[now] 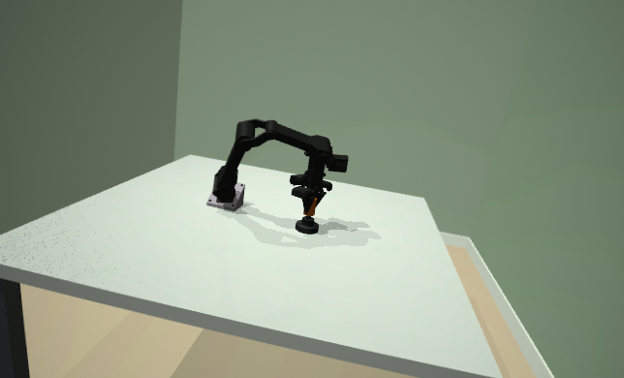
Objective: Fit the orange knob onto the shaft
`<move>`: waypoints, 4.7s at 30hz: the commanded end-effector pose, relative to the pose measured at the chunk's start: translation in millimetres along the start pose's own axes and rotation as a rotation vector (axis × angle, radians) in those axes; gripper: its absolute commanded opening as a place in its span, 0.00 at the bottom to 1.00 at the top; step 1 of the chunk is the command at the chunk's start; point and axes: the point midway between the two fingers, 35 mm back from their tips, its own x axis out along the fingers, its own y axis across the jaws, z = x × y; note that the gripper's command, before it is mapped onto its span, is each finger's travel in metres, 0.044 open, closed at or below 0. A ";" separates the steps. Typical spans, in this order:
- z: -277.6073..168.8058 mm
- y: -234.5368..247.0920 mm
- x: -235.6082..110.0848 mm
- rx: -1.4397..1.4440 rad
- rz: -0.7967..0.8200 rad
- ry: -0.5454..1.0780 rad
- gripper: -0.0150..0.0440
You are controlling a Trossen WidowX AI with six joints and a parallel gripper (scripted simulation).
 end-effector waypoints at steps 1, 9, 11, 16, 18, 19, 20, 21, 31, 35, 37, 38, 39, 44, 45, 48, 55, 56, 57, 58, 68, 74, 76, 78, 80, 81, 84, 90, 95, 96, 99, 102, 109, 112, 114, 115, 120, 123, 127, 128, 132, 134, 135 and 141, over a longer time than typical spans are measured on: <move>1.2 -0.3 0.6 -0.017 0.000 -0.001 0.25; 1.2 -0.3 1.1 -0.017 0.000 -0.001 0.25; 1.2 -0.3 1.1 -0.017 0.000 -0.001 0.25; 1.2 -0.3 1.1 -0.017 0.000 -0.001 0.25; 1.2 -0.3 1.1 -0.017 0.000 -0.001 0.25; 1.2 -0.3 1.1 -0.017 0.000 -0.001 0.25; 1.2 -0.3 1.1 -0.017 0.000 -0.001 0.25; 1.2 -0.3 1.1 -0.017 0.000 -0.001 0.25; 1.2 -0.3 1.1 -0.017 0.000 -0.001 0.25; 1.6 -0.6 -2.0 -0.005 0.000 -0.001 0.25; 1.2 -0.8 -4.5 0.000 0.000 -0.001 0.25; 1.1 -0.8 -5.3 0.000 0.000 -0.001 0.25; 1.1 -0.6 -6.2 0.000 0.000 -0.001 0.25; 1.1 -0.3 -6.5 -0.052 0.000 -0.001 0.25; 0.9 -0.3 -6.4 -0.052 0.000 -0.001 0.25; -0.4 -0.7 -5.4 -0.052 0.000 -0.001 0.25; -3.9 -2.1 -3.7 -0.052 0.000 -0.001 0.25; -4.5 -2.1 -3.9 -0.052 0.000 -0.001 0.25; -5.1 -2.1 -4.1 -0.052 0.000 -0.001 0.25; -5.7 -2.1 -4.4 -0.052 0.000 -0.001 0.25; -6.8 -0.9 -4.5 -0.052 0.000 -0.001 0.25; -5.5 -0.3 -3.4 -0.052 0.000 -0.001 0.25; -5.1 -0.2 -2.9 -0.052 0.000 -0.001 0.25; -4.4 -0.1 -2.3 -0.052 0.000 -0.001 0.25; -3.6 -0.1 -1.9 -0.052 0.000 -0.001 0.25; -3.1 -0.1 -1.8 -0.052 0.000 -0.001 0.25; -1.3 -0.3 -1.8 -0.052 0.000 -0.001 0.25; 0.8 -1.8 -3.3 -0.052 0.000 -0.001 0.25; -0.1 -2.7 -4.0 -0.052 0.000 -0.001 0.25; -0.3 -2.7 -4.0 -0.052 0.000 -0.001 0.25; -0.8 -2.8 -4.5 -0.052 0.000 -0.001 0.25; -1.5 -2.5 -4.8 -0.052 0.000 -0.001 0.25; -4.0 -1.1 -4.5 -0.052 0.000 -0.001 0.25; -4.5 -0.1 -4.2 -0.052 0.000 -0.001 0.25; -4.3 -0.1 -1.8 -0.052 0.000 -0.001 0.25; -3.9 -0.3 -1.1 -0.052 0.000 -0.001 0.25; -3.5 -0.6 -0.4 -0.052 0.000 -0.001 0.25; -2.7 -0.8 -0.8 -0.052 0.000 -0.001 0.25; -1.1 -1.1 -0.3 -0.052 0.000 -0.001 0.25; -0.7 -1.2 -0.3 -0.052 0.000 -0.001 0.25; 0.7 -1.5 -0.3 -0.052 0.000 -0.001 0.25; 0.6 -1.5 -0.2 -0.052 0.000 -0.001 0.25; 0.6 -1.5 0.1 -0.052 0.000 -0.001 0.25; 0.6 -1.5 0.7 -0.063 0.000 -0.001 0.25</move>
